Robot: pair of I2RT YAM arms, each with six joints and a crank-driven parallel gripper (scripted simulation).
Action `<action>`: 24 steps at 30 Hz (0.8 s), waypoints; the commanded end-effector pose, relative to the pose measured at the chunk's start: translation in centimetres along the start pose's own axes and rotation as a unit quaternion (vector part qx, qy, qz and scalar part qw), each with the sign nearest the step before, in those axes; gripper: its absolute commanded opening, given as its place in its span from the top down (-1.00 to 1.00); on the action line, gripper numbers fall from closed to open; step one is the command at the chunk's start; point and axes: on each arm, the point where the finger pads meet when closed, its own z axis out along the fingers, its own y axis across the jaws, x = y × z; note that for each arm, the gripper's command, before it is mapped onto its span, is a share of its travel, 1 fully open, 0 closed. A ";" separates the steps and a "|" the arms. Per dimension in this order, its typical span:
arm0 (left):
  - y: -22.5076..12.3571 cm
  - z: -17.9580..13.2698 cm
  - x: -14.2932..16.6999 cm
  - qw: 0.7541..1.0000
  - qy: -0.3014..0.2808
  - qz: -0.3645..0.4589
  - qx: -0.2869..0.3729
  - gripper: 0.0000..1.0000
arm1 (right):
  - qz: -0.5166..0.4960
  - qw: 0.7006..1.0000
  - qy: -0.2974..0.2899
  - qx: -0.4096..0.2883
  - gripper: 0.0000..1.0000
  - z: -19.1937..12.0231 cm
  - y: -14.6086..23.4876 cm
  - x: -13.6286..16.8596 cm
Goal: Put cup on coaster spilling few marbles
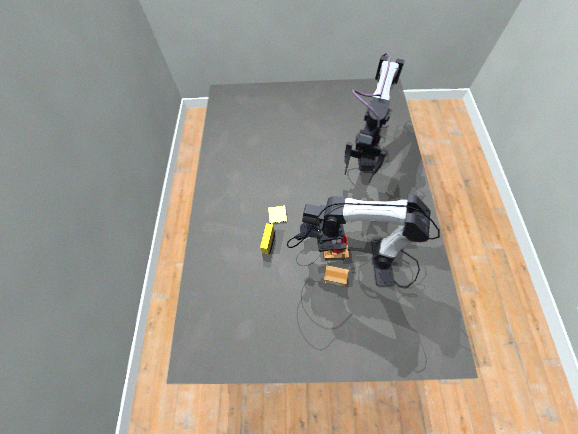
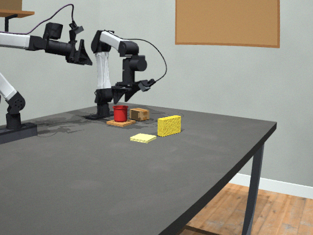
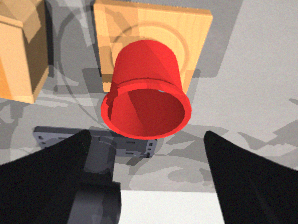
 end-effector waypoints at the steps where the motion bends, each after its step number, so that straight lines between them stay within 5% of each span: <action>1: 0.0 -2.1 -0.6 1.000 0.007 -0.005 -0.006 -1.00 | 0.000 1.000 -0.030 -0.001 -1.00 -0.4 -0.2 -2.5; 12: 0.4 -3.8 -1.3 0.996 -0.071 -0.018 -0.043 -1.00 | 0.001 1.000 -0.013 0.003 -1.00 -0.2 0.0 -0.8; 24: 0.2 -2.9 -0.7 0.941 -0.331 -0.037 -0.062 -1.00 | 0.000 1.000 -0.011 0.001 -1.00 -0.1 0.0 -0.7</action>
